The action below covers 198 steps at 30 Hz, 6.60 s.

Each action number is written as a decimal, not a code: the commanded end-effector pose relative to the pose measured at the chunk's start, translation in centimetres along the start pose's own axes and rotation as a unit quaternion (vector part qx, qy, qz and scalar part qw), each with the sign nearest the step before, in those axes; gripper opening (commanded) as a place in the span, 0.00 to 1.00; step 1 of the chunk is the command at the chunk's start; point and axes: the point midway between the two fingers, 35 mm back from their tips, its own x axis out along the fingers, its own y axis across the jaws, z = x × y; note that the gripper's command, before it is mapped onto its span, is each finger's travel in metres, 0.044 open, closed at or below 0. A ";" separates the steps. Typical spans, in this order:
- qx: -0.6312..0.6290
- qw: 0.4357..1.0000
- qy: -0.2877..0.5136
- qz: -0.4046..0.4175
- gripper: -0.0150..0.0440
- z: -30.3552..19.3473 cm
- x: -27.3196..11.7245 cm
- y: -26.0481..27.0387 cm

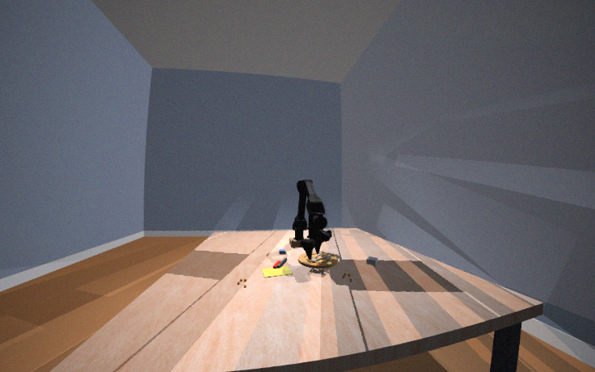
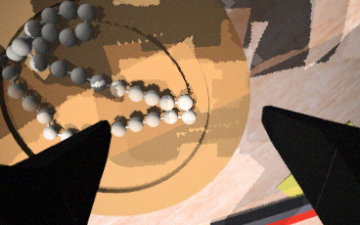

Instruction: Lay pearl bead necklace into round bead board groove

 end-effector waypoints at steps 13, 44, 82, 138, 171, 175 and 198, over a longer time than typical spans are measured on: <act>-0.002 1.000 0.002 0.002 1.00 -0.1 -0.5 0.1; -0.289 0.957 -0.003 0.001 0.46 3.4 -0.7 7.1; -0.290 0.957 -0.002 0.002 0.25 3.4 1.7 7.2; -0.293 0.956 -0.002 0.006 0.25 3.2 2.2 11.0; -0.293 0.956 -0.002 0.006 0.25 3.2 2.2 11.0; -0.293 0.956 -0.002 0.006 0.25 3.2 2.2 11.0; -0.293 0.956 -0.002 0.006 0.25 3.2 2.2 11.0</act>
